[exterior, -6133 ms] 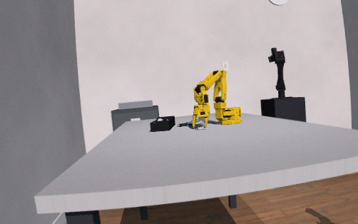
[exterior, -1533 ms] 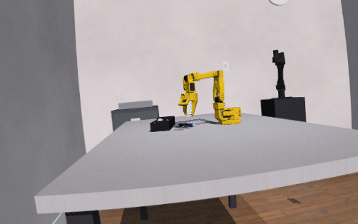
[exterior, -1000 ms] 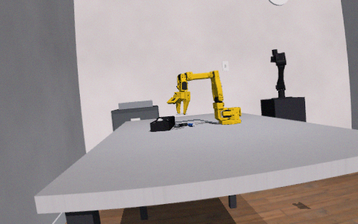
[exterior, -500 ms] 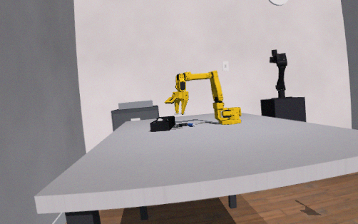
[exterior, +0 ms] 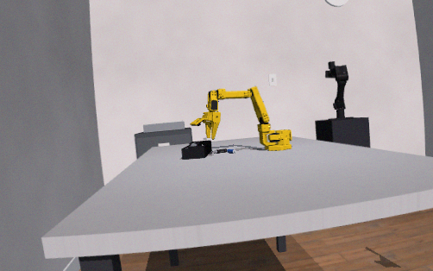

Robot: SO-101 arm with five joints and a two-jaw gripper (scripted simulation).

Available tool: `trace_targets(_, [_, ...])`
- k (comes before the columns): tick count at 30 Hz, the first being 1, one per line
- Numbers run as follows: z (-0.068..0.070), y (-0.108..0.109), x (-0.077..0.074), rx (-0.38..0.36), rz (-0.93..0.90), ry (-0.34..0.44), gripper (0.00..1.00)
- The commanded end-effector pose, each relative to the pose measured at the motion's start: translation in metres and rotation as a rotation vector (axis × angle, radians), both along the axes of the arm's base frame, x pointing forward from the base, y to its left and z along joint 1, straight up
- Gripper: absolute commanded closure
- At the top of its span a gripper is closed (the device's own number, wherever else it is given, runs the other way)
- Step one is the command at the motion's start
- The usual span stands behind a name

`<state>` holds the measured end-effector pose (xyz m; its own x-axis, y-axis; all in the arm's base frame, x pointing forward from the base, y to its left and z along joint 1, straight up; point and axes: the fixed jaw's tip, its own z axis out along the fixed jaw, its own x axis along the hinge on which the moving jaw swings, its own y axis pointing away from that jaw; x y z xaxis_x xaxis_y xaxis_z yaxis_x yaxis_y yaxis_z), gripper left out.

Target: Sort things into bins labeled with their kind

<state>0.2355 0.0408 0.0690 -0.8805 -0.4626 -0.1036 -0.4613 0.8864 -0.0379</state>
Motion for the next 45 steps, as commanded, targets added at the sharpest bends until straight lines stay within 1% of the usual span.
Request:
trace_targets(1, [0.011,-0.004,0.015,0.018,-0.073,-0.073,1.00])
trace_targets(15, [0.011,-0.006,0.021,0.024,-0.117,-0.084,1.00])
trace_targets(19, [0.012,-0.008,0.027,0.031,-0.162,-0.097,1.00])
trace_targets(21, [0.012,-0.008,0.027,0.031,-0.162,-0.097,1.00])
trace_targets(30, [0.013,-0.018,0.052,0.064,-0.344,-0.148,1.00])
trace_targets(34, [0.012,-0.022,0.059,0.078,-0.412,-0.168,1.00])
trace_targets(45, [0.012,-0.025,0.063,0.087,-0.454,-0.180,1.00])
